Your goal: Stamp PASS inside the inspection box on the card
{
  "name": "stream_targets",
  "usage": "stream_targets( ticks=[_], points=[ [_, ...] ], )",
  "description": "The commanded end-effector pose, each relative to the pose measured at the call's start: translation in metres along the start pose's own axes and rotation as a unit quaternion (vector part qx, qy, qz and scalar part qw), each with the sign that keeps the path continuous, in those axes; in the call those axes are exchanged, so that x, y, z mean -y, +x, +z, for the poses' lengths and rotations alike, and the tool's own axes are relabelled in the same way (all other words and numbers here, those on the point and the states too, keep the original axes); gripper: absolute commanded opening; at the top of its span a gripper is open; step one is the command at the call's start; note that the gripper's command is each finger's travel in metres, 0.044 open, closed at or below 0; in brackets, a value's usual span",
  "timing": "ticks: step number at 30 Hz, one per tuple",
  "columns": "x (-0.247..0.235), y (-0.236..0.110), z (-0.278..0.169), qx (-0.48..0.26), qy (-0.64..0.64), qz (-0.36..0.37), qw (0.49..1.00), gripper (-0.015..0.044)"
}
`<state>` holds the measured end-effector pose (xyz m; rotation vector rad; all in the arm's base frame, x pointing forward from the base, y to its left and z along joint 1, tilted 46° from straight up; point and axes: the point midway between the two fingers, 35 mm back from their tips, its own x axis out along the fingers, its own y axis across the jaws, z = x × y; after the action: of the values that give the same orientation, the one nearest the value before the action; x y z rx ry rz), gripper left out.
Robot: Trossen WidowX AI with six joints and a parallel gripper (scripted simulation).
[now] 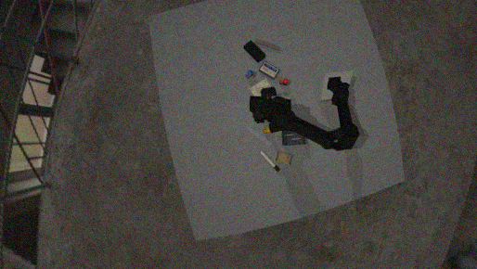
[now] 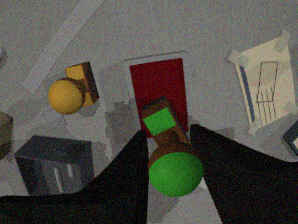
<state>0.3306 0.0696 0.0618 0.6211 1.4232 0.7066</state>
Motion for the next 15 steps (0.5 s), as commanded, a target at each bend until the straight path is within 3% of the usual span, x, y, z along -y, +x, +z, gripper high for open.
stream_targets(
  ticks=[1,15],
  points=[
    [0.0005,0.0029,0.0,0.0,0.002,0.0,1.0,0.0],
    [0.0011,0.0121,0.0002,0.0,0.001,0.001,1.0,0.0]
  ],
)
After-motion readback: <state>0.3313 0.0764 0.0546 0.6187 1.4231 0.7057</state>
